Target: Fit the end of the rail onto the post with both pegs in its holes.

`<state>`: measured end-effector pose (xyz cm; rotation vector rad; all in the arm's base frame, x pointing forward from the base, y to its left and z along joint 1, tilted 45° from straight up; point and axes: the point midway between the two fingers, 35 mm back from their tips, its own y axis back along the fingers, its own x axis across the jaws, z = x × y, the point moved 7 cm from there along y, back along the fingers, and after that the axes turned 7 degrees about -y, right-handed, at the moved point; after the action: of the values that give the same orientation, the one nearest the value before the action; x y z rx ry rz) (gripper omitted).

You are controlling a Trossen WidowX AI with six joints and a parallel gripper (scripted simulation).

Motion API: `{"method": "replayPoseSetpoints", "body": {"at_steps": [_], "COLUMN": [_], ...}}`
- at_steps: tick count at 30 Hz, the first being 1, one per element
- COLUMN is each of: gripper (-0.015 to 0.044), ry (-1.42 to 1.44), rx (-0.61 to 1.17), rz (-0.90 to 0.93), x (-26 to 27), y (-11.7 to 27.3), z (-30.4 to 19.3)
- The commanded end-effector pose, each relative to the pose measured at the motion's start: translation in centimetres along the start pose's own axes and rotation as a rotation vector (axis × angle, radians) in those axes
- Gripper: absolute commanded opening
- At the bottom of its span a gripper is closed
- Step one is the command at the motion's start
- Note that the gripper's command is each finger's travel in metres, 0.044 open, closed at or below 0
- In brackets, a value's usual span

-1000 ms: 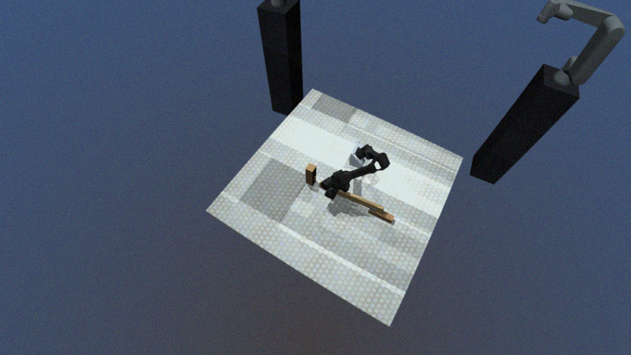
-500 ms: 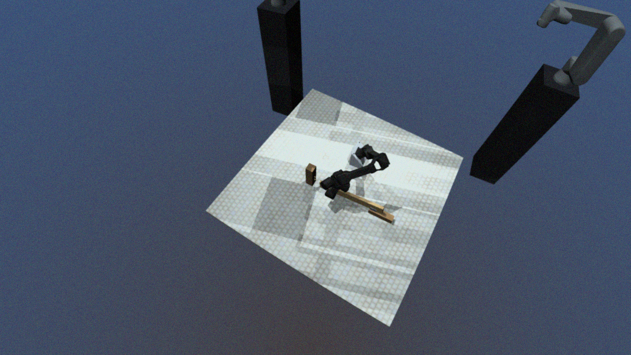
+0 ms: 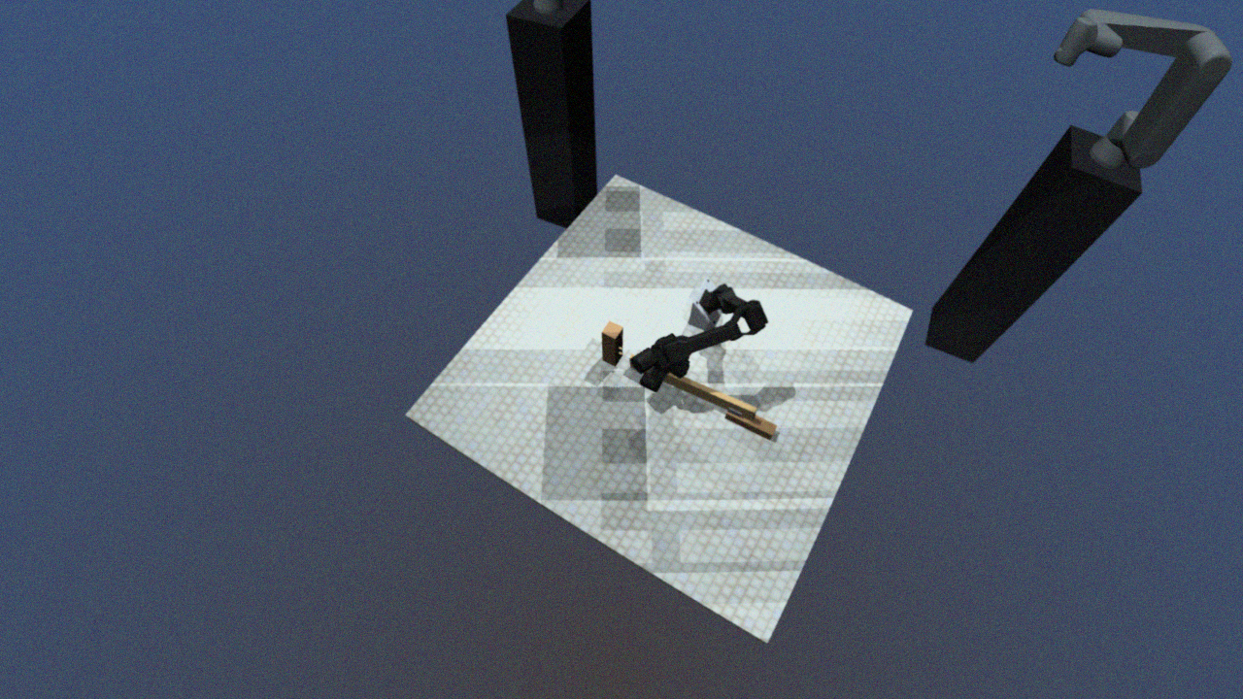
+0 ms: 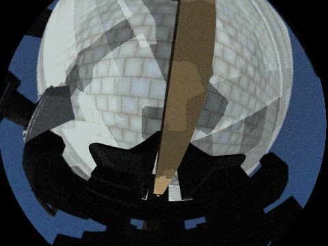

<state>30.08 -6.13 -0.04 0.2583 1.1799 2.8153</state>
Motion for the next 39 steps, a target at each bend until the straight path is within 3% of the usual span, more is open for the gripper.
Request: {"method": "replayPoseSetpoints", "body": {"at_steps": [1,39], "gripper": [0.0,0.0], "ry": [0.004,0.004], "rx": [-0.006,-0.005], "rz": [-0.019,-0.02], "x": [-0.4,-0.5], "y": [0.7,2.6], "z": [-0.1,-0.1]}}
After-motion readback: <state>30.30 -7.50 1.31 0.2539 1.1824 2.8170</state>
